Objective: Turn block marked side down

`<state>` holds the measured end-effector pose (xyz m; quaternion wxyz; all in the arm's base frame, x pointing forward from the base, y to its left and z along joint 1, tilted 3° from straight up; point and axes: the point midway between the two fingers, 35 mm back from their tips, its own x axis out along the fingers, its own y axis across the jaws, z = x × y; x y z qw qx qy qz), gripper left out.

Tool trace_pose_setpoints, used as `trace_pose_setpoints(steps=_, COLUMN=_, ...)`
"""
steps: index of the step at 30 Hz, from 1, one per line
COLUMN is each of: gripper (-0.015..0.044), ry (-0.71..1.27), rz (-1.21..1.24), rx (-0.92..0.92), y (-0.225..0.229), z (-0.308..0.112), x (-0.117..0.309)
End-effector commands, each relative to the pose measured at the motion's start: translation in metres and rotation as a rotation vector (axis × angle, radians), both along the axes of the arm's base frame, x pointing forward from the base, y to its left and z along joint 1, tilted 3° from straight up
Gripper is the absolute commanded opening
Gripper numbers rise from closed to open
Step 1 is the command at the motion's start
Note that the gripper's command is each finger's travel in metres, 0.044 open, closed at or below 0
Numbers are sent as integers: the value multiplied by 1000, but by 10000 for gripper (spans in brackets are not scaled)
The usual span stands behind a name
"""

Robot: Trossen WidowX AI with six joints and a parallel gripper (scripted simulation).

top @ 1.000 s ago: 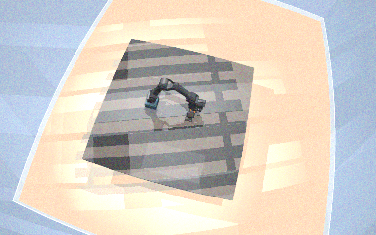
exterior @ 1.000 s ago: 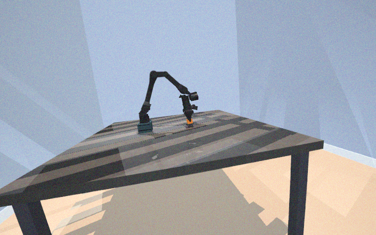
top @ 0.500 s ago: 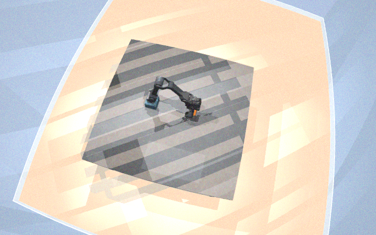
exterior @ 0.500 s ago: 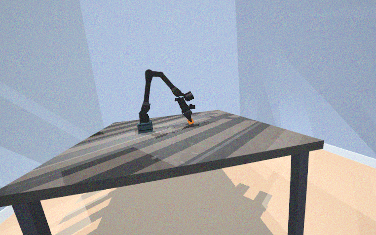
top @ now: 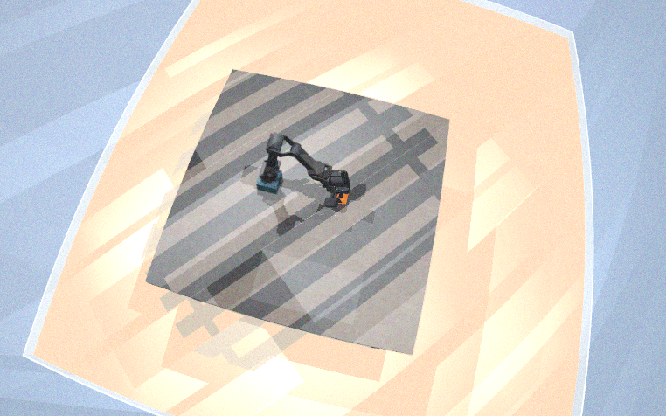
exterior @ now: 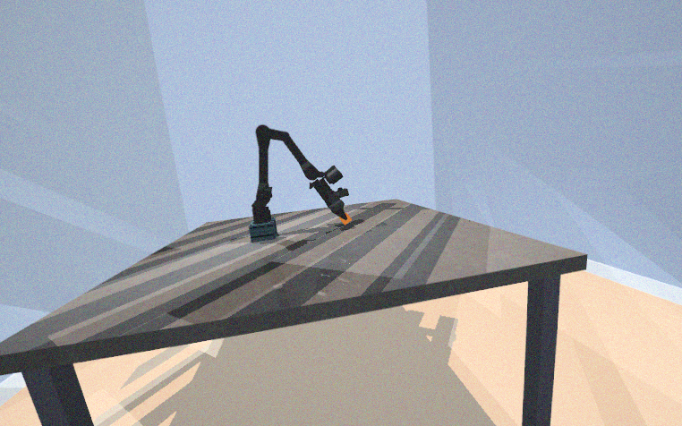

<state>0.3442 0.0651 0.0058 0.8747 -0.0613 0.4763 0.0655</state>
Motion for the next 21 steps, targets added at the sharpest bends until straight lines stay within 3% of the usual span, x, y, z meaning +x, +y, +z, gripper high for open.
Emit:
trace_pose_setpoints(steps=1, gripper=0, ry=-26, rz=2, rx=1, y=0, z=4, x=2)
trace_pose_setpoints(steps=21, gripper=0, ry=-278, rz=15, rx=49, y=3, z=-30, x=19)
